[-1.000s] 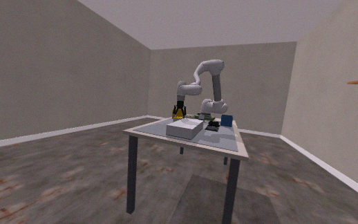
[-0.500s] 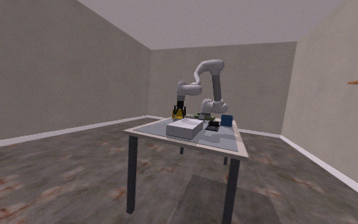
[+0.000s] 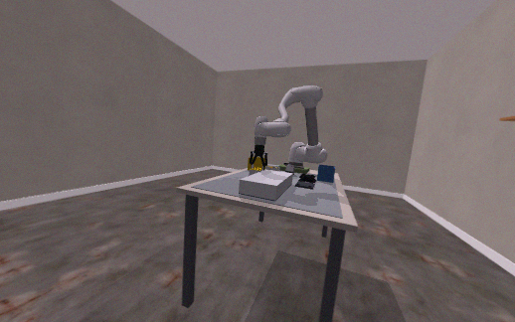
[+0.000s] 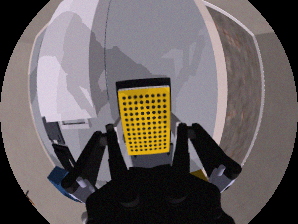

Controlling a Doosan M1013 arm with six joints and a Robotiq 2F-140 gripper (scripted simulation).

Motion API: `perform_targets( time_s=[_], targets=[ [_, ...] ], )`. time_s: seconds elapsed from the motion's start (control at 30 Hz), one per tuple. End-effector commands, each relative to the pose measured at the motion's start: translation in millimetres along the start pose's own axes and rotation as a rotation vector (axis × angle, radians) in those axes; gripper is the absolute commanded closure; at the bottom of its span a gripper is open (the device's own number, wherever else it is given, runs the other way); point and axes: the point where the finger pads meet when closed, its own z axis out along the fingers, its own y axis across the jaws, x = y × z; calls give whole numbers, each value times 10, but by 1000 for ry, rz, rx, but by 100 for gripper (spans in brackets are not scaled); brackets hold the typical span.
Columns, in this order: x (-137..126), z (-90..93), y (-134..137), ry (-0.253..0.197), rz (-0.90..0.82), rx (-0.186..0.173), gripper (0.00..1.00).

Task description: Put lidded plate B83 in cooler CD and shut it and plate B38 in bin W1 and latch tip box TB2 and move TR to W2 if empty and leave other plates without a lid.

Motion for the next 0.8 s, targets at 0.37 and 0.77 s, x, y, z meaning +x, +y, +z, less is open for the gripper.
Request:
perform_targets(
  time_s=[0.37, 0.77],
  targets=[
    [0, -2, 0, 0, 0, 0, 100],
    [0, -36, 0, 0, 0, 0, 100]
  ],
)
